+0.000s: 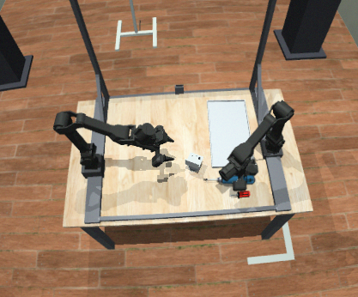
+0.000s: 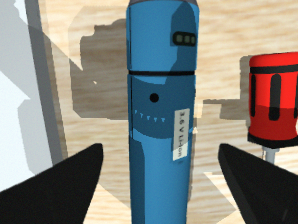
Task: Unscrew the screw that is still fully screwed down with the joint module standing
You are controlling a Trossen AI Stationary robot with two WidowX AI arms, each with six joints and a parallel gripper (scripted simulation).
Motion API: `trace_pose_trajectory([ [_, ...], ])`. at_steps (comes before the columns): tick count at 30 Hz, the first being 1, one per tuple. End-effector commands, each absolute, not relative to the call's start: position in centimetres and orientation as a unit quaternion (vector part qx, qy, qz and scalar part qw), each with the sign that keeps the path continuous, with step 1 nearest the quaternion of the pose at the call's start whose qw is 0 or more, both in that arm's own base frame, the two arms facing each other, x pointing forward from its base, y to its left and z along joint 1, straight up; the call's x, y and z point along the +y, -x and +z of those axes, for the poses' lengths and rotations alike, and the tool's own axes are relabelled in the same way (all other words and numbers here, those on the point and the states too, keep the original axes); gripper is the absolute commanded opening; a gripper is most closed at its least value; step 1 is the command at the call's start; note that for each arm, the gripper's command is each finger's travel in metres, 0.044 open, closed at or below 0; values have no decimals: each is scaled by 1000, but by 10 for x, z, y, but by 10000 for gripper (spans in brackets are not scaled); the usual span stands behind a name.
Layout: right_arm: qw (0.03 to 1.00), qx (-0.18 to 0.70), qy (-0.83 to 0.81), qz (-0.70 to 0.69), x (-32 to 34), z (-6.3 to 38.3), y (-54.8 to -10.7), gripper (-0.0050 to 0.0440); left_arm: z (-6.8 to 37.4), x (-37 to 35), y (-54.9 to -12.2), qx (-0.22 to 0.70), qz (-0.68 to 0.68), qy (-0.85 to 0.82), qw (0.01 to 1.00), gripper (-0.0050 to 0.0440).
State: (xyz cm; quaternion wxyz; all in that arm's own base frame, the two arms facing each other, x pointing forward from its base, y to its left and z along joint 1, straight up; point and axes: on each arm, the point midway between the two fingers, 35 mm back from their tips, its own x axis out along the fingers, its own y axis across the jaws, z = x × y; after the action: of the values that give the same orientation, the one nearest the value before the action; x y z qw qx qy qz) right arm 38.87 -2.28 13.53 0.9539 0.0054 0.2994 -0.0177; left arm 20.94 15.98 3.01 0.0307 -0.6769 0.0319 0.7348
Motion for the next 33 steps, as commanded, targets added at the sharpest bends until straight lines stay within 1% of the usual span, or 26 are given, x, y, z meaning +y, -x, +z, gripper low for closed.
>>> trace_pose_trajectory([
  [1,957,288,-5,-18,-23,145,-390,440,58,163,-218,22,722,690,39,425],
  [2,957,288,-5,-18,-23,145,-390,440,64,163,-218,22,722,691,39,440],
  [4,957,288,-5,-18,-23,145,-390,440,79,162,-219,22,722,691,39,440],
  [6,957,288,-5,-18,-23,145,-390,440,79,162,-219,22,722,691,39,440],
  [9,957,288,-5,-18,-23,145,-390,440,91,162,-219,22,722,691,39,440],
  [33,957,288,-5,-18,-23,145,-390,440,86,161,-216,26,728,684,36,440],
])
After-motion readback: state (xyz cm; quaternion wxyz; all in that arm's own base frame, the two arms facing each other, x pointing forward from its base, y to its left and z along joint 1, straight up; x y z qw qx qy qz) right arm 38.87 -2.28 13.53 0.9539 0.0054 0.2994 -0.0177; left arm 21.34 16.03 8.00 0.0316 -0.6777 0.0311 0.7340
